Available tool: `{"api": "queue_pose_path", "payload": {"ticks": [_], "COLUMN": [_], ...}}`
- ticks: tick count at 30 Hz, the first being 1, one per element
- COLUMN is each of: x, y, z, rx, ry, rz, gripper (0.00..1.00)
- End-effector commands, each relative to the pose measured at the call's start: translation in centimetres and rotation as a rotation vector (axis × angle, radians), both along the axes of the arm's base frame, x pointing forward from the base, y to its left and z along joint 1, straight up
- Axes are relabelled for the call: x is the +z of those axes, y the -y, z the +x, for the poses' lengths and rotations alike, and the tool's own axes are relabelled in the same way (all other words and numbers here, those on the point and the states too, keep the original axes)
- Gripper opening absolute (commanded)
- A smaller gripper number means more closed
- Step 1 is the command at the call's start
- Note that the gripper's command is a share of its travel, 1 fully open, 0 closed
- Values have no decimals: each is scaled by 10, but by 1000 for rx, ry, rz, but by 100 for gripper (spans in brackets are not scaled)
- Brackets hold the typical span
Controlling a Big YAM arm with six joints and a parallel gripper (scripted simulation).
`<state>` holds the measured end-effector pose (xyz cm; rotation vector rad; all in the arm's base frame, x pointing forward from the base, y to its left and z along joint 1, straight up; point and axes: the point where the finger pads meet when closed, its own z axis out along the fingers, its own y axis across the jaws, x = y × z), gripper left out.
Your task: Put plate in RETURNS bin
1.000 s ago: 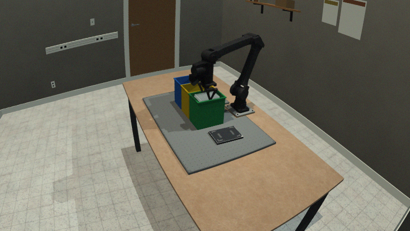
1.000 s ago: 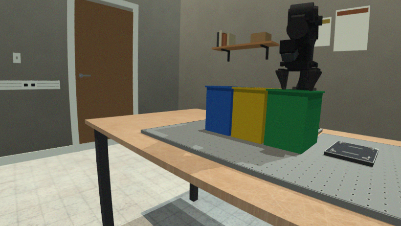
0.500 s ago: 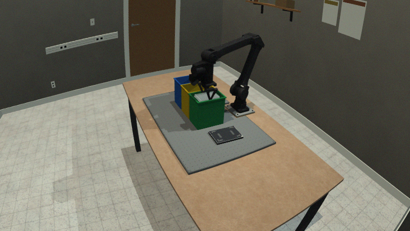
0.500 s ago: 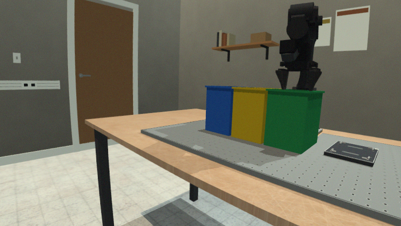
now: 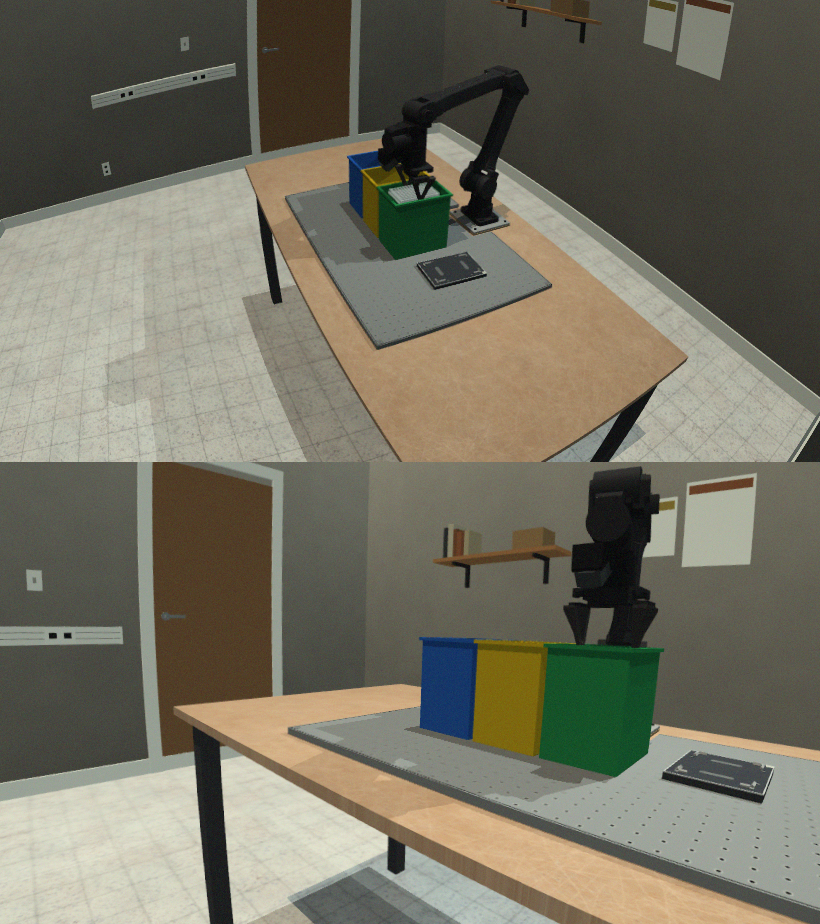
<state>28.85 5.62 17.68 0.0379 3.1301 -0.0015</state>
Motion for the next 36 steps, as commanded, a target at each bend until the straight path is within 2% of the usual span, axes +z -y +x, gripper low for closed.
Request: {"api": "queue_pose_path", "payload": {"ticks": [1,2,36], "x": [-7,-7,-7], "y": [-1,-1,-1], "z": [2,2,2], "rx": [5,5,5], "ry": [-4,-4,-4], "rz": [0,0,0], "gripper": [0,99,99]}}
